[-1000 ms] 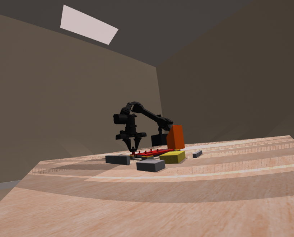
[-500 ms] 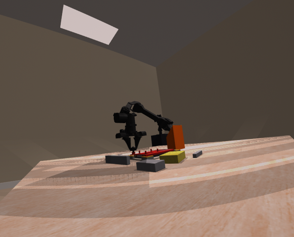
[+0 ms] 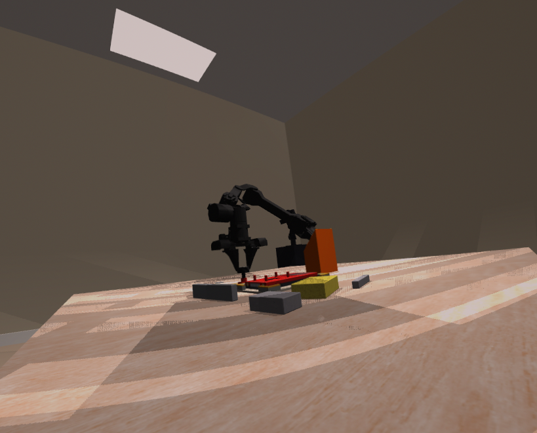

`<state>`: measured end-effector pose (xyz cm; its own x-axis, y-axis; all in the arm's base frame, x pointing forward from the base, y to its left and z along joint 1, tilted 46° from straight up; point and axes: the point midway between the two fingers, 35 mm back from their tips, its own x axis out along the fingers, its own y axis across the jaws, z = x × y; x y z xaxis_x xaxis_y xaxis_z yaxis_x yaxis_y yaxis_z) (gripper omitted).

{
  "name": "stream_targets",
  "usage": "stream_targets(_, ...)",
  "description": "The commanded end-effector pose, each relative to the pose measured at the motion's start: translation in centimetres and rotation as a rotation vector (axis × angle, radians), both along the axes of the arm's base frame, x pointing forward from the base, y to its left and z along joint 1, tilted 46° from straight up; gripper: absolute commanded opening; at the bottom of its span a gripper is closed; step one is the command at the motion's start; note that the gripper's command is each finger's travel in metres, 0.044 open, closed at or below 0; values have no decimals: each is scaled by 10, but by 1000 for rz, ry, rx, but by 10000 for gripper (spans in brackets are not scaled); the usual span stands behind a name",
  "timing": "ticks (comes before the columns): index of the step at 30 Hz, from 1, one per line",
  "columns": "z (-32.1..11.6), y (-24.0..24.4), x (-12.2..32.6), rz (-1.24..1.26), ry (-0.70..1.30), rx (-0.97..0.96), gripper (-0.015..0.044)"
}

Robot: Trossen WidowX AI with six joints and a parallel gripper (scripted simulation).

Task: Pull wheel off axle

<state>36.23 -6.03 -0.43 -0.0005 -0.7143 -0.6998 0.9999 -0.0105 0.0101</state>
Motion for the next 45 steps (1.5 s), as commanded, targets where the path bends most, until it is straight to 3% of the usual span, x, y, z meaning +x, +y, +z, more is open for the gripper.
stream_targets(1,2,4,-1,7,2,1,0)
stream_targets(45,13,15,-1,12,-2,-1,0)
